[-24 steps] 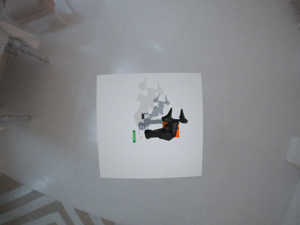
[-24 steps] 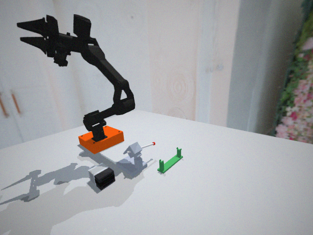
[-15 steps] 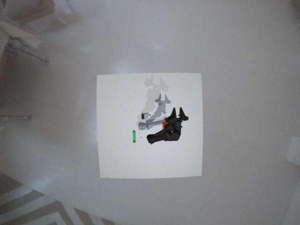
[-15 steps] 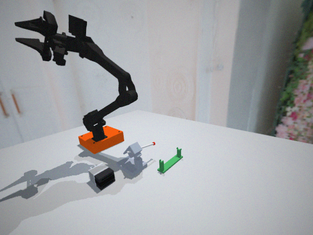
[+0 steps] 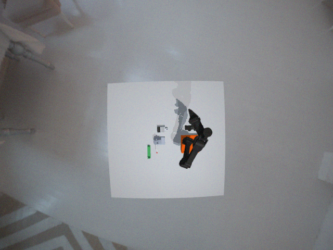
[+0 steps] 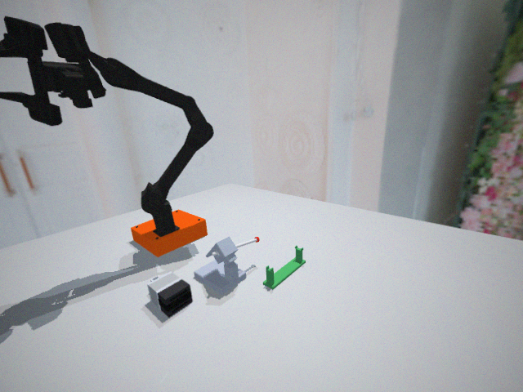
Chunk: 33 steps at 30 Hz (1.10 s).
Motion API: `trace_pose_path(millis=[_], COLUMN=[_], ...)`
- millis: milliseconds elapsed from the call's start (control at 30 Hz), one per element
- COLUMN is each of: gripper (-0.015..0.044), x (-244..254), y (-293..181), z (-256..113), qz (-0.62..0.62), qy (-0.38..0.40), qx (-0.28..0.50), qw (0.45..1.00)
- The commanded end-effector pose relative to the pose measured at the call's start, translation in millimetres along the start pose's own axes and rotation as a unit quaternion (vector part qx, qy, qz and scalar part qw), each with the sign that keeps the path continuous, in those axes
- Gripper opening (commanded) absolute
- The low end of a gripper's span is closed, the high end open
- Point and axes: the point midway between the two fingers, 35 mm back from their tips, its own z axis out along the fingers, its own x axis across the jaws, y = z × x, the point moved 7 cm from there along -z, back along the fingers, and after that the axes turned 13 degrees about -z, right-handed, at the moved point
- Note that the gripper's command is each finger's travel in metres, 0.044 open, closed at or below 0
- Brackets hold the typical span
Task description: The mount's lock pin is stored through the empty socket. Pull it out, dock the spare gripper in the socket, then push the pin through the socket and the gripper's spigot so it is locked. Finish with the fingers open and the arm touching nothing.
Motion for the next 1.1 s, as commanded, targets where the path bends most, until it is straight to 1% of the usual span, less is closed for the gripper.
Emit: trace_pose_path(millis=[0,167,333,467,567,700,800,933,1067], gripper=[0.0300,0.0300,0.0300,0.0300,0.0300,0.0300,0.0300,0.0300,0.0300], x=[1,0,-7,-15,-23,-32,-39,-46,-49], y=[11,40,85,130,167,220,260,311,358], z=[26,63,94,109,114,110,99,75,39], qz=[0.057,0.119,0.153,0.158,0.148,0.117,0.082,0.021,-0.054], qy=[0.007,0.037,0.084,0.131,0.170,0.222,0.259,0.304,0.339], qx=[-0.068,-0.175,-0.278,-0.355,-0.407,-0.466,-0.502,-0.539,-0.560], qw=[0.996,0.977,0.944,0.912,0.885,0.848,0.821,0.786,0.754])
